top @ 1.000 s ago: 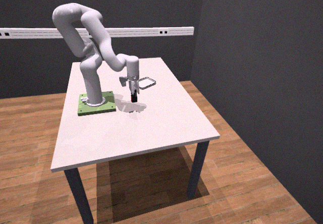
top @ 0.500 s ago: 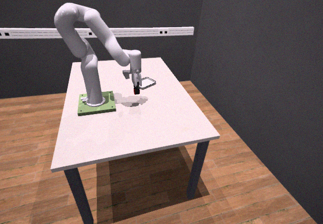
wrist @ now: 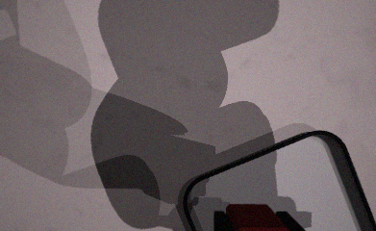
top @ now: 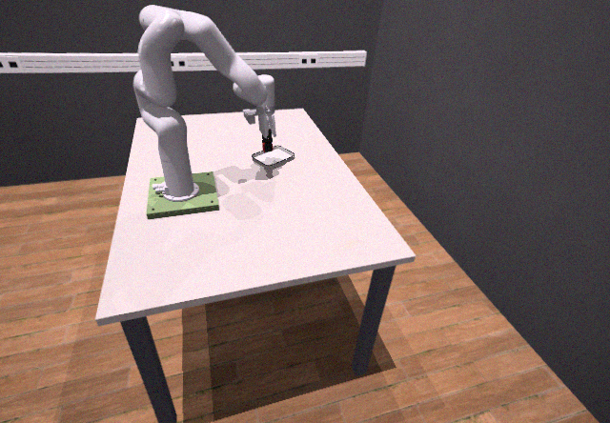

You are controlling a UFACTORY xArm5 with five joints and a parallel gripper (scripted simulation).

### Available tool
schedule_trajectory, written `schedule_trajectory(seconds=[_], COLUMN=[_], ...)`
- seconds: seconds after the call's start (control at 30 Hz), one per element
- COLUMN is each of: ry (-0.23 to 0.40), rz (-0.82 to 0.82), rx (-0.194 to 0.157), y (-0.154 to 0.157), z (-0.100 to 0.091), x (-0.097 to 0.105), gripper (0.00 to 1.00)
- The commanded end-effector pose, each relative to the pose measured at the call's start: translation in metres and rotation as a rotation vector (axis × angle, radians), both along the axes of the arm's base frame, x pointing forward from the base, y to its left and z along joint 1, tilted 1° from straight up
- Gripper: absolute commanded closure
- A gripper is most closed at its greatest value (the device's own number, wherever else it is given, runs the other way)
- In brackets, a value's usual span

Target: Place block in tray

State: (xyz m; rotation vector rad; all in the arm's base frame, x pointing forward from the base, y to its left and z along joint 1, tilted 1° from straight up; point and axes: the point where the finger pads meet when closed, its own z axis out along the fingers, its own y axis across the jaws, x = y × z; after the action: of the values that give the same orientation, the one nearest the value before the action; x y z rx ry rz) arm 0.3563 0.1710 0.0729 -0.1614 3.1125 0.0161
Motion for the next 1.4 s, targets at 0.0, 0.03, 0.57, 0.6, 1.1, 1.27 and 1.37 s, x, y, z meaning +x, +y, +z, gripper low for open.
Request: schedule_trajectory(seconds=[0.0, 0.03, 0.57, 0.6, 1.1, 1.27, 1.37], ry=[0.022, 0.022, 0.022, 0.022, 0.022, 0.022, 0.022], rz=[-0.008, -0.008, -0.008, -0.008, -0.008, -0.008, -0.008], rx=[-0.010, -0.010, -0.010, -0.010, -0.010, -0.010, -0.010], y=[0.052, 0.052, 0.052, 0.052, 0.052, 0.053, 0.053], z=[-0.010, -0.010, -0.010, -0.010, -0.019, -0.025, -0.033], x=[0.037, 0.037, 0.037, 0.037, 0.037, 0.037, 0.037], gripper=[1.00, 1.00, 1.00, 1.00, 1.00, 1.00, 1.00])
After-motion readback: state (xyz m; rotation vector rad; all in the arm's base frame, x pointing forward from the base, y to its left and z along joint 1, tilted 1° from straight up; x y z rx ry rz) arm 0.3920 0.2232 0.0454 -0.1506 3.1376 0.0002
